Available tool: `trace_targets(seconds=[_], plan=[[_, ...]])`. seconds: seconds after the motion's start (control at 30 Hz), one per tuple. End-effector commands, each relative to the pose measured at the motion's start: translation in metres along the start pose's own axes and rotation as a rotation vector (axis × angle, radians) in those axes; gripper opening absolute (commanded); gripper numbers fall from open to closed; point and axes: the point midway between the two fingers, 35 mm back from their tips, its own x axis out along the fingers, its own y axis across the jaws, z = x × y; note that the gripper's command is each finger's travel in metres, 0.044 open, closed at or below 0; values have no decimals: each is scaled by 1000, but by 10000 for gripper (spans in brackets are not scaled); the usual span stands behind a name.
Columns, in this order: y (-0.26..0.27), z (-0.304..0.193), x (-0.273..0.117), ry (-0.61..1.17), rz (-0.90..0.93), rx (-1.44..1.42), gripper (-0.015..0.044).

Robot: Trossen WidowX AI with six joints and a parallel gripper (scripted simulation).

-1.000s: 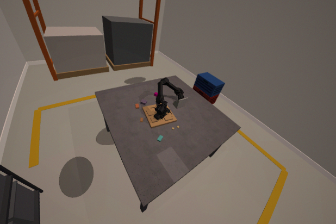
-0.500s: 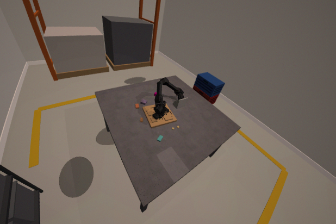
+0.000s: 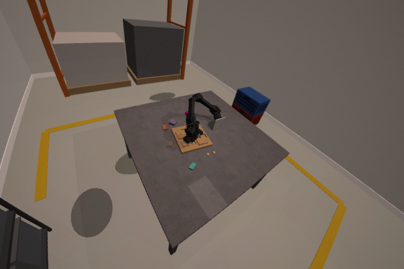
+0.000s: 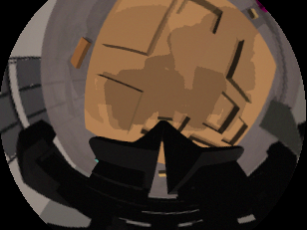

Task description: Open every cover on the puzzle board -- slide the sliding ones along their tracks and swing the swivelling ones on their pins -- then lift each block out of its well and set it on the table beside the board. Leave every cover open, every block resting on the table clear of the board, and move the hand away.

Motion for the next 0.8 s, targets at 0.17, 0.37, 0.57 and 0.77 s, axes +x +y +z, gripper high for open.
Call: trace_targets(seconds=[0.17, 0.37, 0.57, 0.77], plan=[[1, 2, 2, -3, -1, 2, 0], [1, 2, 2, -3, -1, 2, 0], [1, 2, 2, -3, -1, 2, 0], [0, 0, -1, -1, 0, 0, 0]])
